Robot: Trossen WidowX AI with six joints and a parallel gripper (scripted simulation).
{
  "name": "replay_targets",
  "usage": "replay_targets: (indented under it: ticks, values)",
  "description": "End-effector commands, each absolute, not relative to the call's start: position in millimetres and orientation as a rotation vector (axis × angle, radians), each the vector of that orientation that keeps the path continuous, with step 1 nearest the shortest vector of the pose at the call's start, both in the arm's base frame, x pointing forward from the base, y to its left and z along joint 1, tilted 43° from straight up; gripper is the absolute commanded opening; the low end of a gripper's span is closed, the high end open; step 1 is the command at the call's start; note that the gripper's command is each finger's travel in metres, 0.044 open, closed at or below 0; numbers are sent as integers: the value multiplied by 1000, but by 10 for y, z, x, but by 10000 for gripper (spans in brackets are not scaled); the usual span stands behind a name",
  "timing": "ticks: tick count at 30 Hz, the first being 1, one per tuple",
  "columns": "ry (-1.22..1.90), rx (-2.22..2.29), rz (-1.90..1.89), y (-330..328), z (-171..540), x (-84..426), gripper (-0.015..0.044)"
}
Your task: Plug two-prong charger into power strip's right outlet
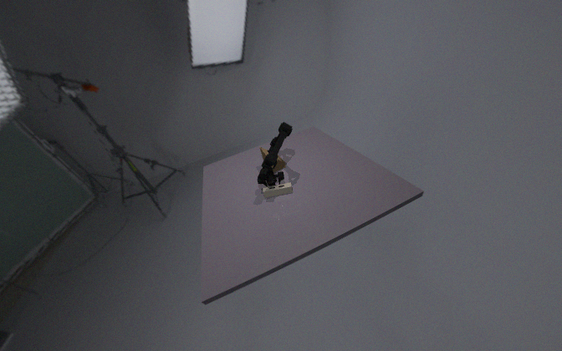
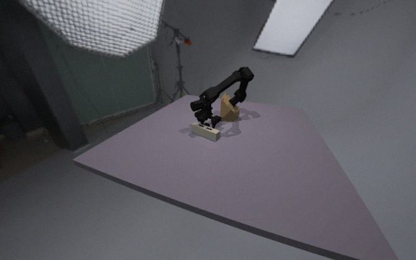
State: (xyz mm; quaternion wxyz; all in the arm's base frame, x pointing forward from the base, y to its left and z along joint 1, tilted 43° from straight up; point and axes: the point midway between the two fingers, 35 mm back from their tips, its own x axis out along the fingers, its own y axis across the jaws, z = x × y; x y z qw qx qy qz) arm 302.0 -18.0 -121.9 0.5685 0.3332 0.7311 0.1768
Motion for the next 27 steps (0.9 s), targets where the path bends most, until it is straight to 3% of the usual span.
replay_targets:
  ticks: [1, 27]
  values:
    - [1704, 772, 417, -186, -1184, 3004, 440]
    - [1702, 772, 417, -140, -1144, 2756, 440]
